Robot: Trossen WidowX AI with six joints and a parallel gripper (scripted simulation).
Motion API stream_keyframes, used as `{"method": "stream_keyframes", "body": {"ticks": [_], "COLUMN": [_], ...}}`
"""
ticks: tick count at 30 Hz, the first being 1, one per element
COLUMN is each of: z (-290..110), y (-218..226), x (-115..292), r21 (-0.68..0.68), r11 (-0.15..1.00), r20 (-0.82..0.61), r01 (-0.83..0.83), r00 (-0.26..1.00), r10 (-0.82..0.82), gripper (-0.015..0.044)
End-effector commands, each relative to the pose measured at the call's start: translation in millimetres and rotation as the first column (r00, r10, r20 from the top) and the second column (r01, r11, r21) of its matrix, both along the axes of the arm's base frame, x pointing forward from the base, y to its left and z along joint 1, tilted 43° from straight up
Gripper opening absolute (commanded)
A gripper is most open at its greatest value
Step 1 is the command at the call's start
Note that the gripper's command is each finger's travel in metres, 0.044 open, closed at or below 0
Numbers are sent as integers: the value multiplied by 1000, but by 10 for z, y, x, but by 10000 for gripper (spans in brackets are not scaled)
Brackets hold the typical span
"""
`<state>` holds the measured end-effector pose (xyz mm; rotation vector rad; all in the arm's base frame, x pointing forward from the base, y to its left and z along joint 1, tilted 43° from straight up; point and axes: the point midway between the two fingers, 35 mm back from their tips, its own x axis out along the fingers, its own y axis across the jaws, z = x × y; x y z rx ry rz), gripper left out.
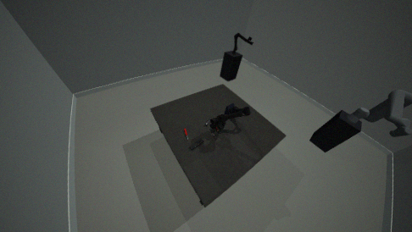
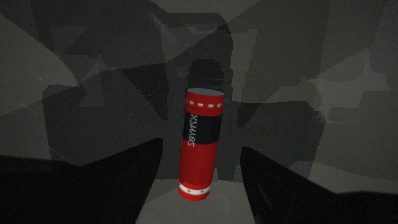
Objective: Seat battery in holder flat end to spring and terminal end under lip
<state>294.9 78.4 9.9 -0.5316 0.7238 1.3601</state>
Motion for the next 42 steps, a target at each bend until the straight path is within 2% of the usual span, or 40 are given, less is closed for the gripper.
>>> {"method": "stream_keyframes", "body": {"ticks": [1,8,13,17,22,28,33,37,42], "z": [-49,-110,-110,-110,-101,211,247,136,-55], "y": [41,105,105,105,95,-206,-252,-459,-791], "x": [-7,-10,-10,-10,-9,-26,-27,71,178], "r21": [6,8,8,8,8,5,5,-3,-40], "r11": [1000,1000,1000,1000,1000,1000,1000,990,941], "r20": [-6,-7,-7,-7,-7,-7,-13,-134,-310], "r01": [5,5,5,5,5,5,12,144,335], "r00": [1000,1000,1000,1000,1000,1000,1000,981,892], "r10": [-5,-5,-5,-5,-5,-5,-12,-144,-330], "gripper": [235,235,104,77,73,73,73,73,73]}}
